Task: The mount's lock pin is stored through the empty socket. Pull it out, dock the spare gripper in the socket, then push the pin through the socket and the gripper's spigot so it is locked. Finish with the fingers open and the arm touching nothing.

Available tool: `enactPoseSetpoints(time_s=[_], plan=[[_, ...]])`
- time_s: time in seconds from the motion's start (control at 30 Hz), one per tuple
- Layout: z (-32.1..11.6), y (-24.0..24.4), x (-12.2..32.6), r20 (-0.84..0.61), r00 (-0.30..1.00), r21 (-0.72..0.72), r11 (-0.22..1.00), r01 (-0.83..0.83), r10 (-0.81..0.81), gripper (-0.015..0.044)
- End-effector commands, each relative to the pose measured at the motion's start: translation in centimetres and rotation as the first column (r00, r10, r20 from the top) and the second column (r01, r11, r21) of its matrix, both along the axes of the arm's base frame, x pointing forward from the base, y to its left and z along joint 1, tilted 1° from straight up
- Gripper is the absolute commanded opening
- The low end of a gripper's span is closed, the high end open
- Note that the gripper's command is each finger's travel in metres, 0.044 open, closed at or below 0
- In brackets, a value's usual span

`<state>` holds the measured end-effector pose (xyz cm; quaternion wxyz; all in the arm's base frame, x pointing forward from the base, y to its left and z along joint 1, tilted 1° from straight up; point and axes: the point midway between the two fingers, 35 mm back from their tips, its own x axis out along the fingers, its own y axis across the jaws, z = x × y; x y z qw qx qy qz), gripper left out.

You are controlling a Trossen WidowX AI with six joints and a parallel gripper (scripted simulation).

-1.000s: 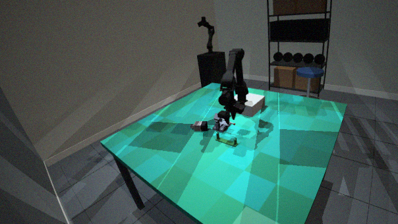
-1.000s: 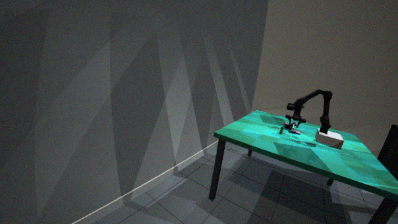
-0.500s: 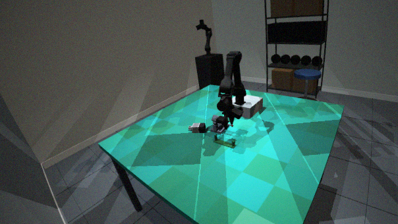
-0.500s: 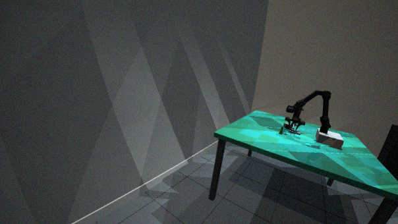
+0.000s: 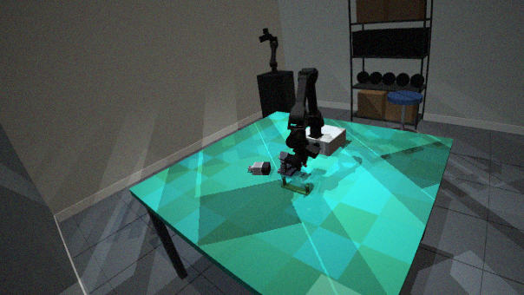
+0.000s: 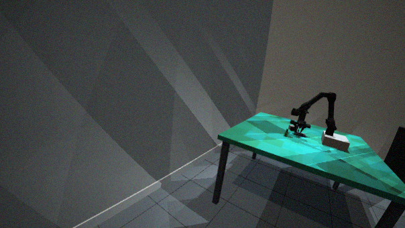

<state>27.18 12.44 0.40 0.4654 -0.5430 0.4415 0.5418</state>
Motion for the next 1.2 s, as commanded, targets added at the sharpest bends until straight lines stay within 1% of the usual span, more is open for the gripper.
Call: enactPoseSetpoints(time_s=[0.0,0.17,0.23,0.47,0.87,1.17], plan=[[-0.1,0.0,-0.1,-0.004,1.0,0.004,1.0,0.005,-0.005,0.0142],[-0.1,0.0,-0.1,-0.004,1.0,0.004,1.0,0.005,-0.005,0.0011],[-0.1,0.0,-0.1,-0.004,1.0,0.004,1.0,0.005,-0.005,0.0],[-0.1,0.1,-0.1,-0.005,1.0,0.007,1.0,0.004,-0.004,0.0],[1.0,0.5,-0.2,-0.041,0.999,0.17,0.985,-0.006,0.014,0.0],[1.2,1.1,-0.3,-0.042,0.999,0.19,0.982,-0.012,0.021,0.0]])
